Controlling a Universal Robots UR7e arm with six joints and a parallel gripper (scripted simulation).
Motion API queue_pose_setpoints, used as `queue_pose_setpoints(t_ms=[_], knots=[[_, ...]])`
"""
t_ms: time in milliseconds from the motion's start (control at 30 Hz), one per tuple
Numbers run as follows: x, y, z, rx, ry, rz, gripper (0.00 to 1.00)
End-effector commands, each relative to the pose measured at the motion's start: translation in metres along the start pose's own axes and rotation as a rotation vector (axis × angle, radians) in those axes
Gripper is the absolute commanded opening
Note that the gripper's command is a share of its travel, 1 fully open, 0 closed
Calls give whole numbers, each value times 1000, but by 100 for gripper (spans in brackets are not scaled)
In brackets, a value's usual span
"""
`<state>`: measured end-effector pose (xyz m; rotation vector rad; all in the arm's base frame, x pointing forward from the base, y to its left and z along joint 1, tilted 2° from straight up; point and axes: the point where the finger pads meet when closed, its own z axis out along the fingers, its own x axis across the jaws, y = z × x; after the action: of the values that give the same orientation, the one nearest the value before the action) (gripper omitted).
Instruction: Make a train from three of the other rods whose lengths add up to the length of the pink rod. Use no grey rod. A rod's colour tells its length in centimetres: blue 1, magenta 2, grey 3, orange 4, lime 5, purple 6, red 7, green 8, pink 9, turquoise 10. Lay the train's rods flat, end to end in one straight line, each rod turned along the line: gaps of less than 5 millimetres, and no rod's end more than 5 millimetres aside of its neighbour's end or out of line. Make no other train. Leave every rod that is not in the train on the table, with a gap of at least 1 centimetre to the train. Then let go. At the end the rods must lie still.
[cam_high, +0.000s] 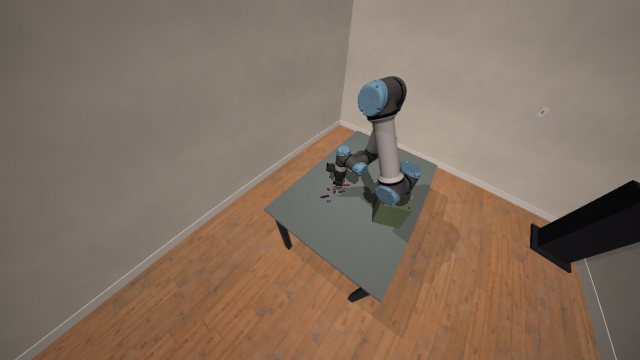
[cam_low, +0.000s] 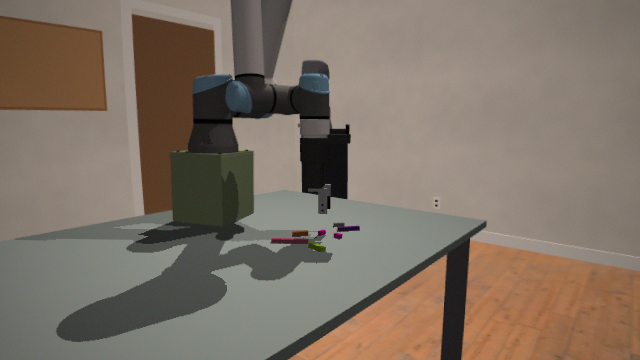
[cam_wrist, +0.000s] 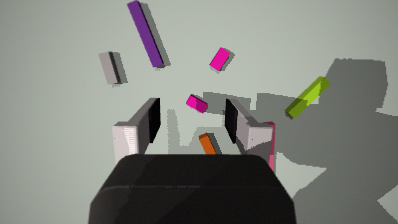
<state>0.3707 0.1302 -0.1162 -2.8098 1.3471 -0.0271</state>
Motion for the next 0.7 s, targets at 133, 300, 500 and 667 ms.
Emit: queue_pose_setpoints(t_ms=[133, 300, 500, 667], knots=[[2, -2, 0, 1, 1, -186, 100], [2, -2, 0, 1, 1, -217, 100], [2, -2, 0, 1, 1, -241, 100], [2, -2, 0, 1, 1, -242, 100]])
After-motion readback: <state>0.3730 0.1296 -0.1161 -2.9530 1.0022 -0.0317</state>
